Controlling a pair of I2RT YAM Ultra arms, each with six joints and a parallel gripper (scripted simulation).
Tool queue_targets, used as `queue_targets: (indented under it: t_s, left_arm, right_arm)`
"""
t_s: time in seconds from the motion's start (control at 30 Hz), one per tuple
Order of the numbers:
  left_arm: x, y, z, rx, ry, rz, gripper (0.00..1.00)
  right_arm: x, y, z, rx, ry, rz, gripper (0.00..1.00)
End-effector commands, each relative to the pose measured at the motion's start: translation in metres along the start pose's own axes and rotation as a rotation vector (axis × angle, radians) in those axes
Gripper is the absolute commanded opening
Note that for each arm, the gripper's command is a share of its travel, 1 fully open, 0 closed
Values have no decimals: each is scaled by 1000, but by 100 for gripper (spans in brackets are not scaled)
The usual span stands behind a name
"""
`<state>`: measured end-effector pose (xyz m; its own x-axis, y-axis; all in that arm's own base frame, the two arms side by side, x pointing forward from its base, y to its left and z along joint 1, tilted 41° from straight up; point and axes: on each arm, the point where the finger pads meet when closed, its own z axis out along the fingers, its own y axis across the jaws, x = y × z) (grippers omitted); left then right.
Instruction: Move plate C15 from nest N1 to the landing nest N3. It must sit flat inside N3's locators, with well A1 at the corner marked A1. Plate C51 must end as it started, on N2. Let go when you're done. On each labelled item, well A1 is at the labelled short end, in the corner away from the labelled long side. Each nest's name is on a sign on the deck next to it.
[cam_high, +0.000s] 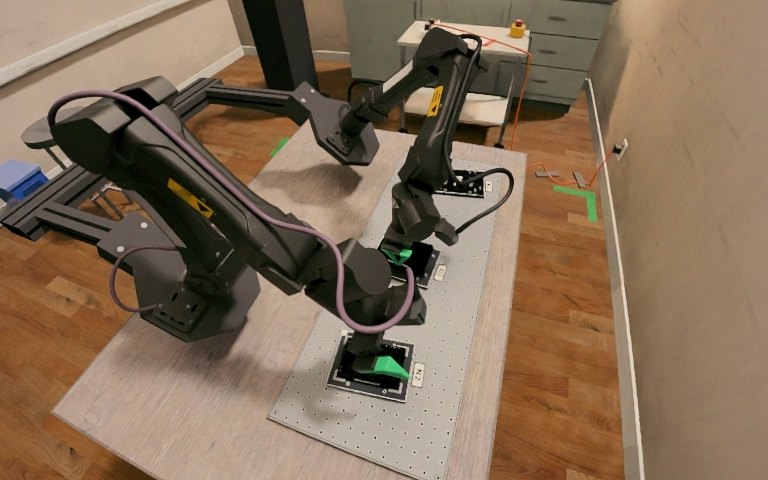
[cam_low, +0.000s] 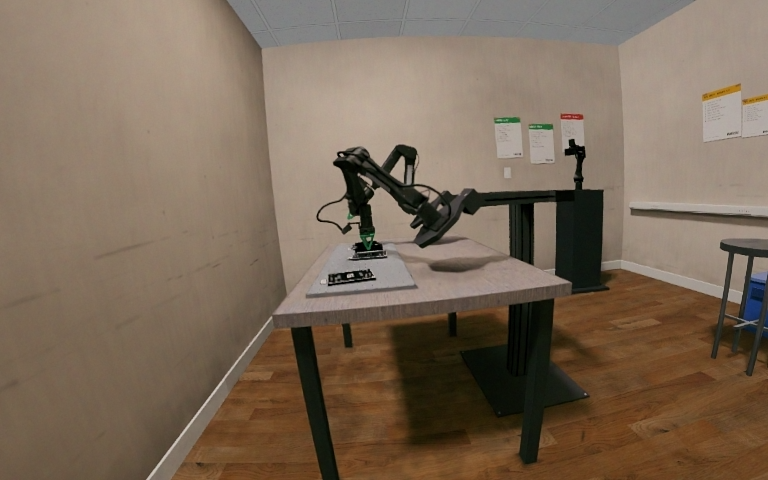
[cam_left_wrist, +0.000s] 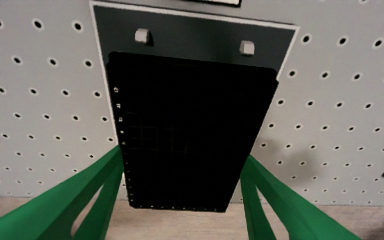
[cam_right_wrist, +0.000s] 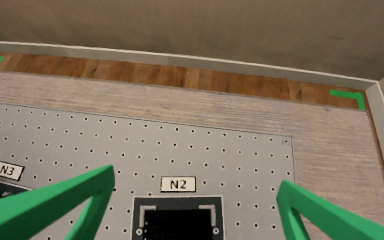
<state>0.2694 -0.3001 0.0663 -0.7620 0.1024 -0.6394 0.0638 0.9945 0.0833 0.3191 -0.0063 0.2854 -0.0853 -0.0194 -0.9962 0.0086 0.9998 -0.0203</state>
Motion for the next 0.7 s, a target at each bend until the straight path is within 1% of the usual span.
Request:
queue_targets:
  t_s: [0.0, 0.3, 0.47, 0.5, 0.67]
  left_arm:
    - [-2, -5, 0, 24, -40, 5, 79]
    - [4, 0, 26, 4, -28, 12, 79]
    - [1, -1, 30, 1, -28, 7, 79]
    - [5, 2, 32, -10, -24, 16, 79]
    - [7, 6, 33, -22, -16, 15, 79]
  right_arm:
    - [-8, 0, -4, -1, -24, 1, 100]
    - [-8, 0, -4, -1, -24, 1, 100]
    - [-8, 0, -4, -1, -24, 1, 100]
    - [-8, 0, -4, -1, -24, 1, 100]
    - [-8, 0, -4, -1, -24, 1, 100]
